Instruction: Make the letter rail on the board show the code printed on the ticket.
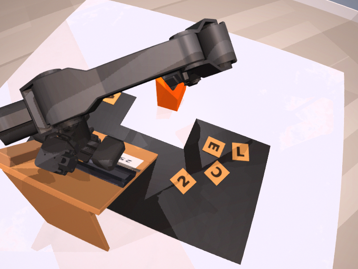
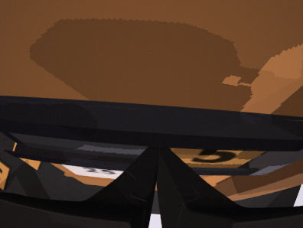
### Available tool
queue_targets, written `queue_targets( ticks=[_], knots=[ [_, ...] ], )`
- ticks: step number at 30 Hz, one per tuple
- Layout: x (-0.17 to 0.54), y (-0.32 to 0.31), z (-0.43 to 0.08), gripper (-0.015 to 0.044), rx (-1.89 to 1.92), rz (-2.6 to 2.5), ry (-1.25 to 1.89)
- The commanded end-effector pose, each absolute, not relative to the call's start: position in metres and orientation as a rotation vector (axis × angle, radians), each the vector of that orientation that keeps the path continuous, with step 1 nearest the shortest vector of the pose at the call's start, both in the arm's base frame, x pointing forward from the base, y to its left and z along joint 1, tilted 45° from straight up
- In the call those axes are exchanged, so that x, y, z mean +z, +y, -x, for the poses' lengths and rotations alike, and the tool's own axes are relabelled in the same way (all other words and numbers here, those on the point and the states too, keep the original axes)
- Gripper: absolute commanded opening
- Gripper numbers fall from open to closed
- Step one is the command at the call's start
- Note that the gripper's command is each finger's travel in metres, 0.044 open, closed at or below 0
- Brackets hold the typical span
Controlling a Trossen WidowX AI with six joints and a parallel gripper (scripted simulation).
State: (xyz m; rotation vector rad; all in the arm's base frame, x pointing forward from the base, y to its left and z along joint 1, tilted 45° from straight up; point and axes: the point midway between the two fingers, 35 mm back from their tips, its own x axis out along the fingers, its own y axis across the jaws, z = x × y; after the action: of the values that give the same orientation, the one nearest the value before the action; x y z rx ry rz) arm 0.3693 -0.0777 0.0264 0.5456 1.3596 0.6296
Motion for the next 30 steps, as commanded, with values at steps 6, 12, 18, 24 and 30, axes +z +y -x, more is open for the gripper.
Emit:
queue_targets(
  ticks=[6,12,18,24,30],
  knots=[
    [0.0250,-0.0801,-0.3691,0.0000,0.630,-0.549,1.360],
    [0.0237,-0.0817,-0.3691,0.0000,0.629,-0.549,1.360],
    [0.0222,-0.0831,-0.3693,0.0000,0.629,-0.549,1.359],
    [0.0207,-0.0844,-0.3695,0.0000,0.629,-0.549,1.359],
    [0.0193,-0.0858,-0.3697,0.0000,0.629,-0.549,1.359]
  ],
)
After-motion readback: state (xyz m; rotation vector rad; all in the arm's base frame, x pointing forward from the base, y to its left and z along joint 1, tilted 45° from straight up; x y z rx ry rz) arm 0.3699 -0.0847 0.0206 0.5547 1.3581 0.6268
